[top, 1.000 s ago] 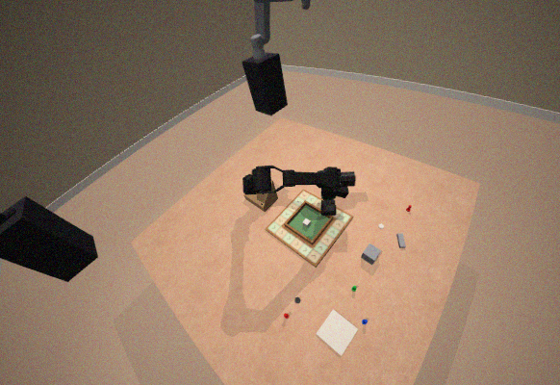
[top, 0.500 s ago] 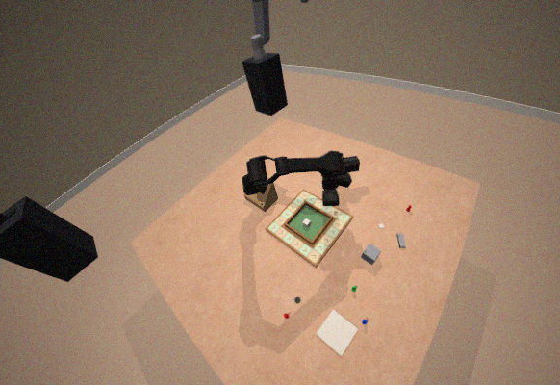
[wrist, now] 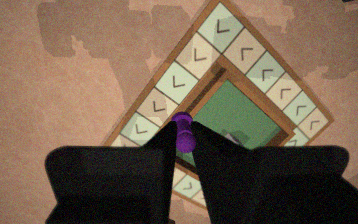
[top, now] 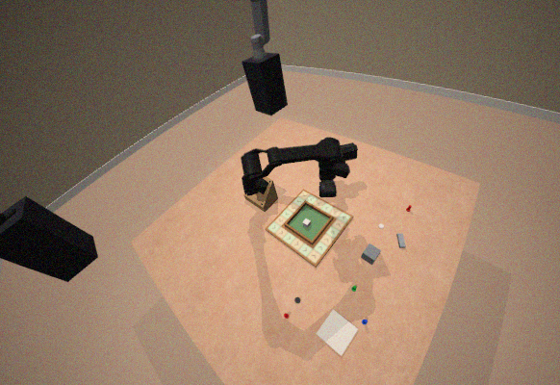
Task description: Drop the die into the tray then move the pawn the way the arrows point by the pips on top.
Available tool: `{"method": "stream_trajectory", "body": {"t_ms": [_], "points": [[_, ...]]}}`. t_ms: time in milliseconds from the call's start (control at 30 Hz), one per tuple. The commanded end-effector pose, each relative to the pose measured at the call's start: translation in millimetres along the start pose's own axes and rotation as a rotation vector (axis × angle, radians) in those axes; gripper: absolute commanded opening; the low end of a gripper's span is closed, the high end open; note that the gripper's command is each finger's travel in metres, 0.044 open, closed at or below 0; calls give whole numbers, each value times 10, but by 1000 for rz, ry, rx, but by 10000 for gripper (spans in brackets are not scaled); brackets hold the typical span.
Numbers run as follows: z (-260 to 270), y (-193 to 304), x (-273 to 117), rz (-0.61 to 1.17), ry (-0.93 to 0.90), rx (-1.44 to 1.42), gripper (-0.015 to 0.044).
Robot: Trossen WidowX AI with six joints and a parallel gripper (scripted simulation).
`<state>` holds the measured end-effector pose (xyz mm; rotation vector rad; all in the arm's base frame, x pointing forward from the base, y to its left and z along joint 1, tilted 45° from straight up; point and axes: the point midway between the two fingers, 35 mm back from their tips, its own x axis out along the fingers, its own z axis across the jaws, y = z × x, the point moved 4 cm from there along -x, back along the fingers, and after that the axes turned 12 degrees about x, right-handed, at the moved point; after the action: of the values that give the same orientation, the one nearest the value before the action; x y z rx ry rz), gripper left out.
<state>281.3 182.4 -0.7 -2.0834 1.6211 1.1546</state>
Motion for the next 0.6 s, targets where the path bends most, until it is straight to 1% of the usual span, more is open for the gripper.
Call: {"method": "stream_trajectory", "body": {"t_ms": [0,567], "points": [[69,92,72,1,-3,2,0],[280,539,486,2,-3,1,0]]}}
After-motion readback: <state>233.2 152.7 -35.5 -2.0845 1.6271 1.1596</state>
